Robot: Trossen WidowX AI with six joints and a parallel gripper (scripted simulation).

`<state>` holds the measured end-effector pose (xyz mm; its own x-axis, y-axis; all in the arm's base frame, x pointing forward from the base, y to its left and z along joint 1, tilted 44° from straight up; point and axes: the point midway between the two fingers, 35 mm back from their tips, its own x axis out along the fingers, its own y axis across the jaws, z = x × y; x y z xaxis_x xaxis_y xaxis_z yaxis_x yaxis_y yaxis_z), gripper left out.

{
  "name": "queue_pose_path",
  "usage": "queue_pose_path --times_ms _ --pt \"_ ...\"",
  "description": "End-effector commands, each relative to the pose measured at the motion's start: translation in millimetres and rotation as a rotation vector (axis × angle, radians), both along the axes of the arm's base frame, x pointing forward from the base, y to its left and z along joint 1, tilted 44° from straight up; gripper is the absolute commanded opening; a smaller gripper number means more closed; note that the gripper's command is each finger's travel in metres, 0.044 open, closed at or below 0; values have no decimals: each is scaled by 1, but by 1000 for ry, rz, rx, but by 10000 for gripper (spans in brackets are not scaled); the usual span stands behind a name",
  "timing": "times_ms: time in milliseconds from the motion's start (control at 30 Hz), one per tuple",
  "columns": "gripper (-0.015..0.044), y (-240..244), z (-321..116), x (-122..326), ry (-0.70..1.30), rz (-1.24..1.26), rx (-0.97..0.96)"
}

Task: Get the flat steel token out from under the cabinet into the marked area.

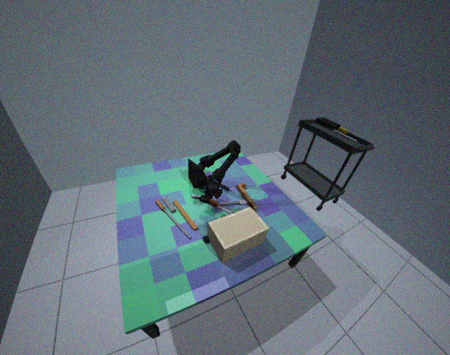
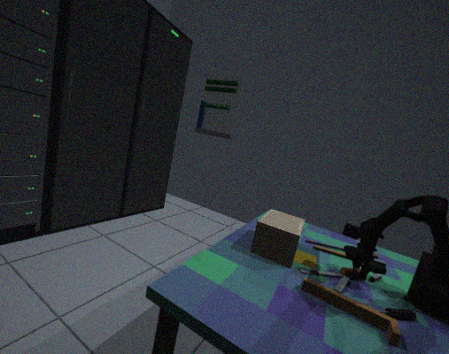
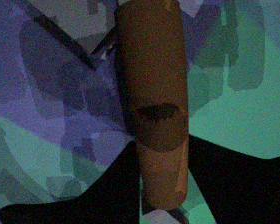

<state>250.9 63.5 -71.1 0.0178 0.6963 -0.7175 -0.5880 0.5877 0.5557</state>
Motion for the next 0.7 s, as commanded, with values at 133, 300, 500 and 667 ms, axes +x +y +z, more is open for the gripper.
queue_pose_path --times_ms 133,300,500,667 --pt "0 7 9 4 -8 1 2" --pt "0 12 13 5 -8 2 3" --pt "0 17 18 6 -8 2 3" --pt "0 21 22 6 -8 2 4"
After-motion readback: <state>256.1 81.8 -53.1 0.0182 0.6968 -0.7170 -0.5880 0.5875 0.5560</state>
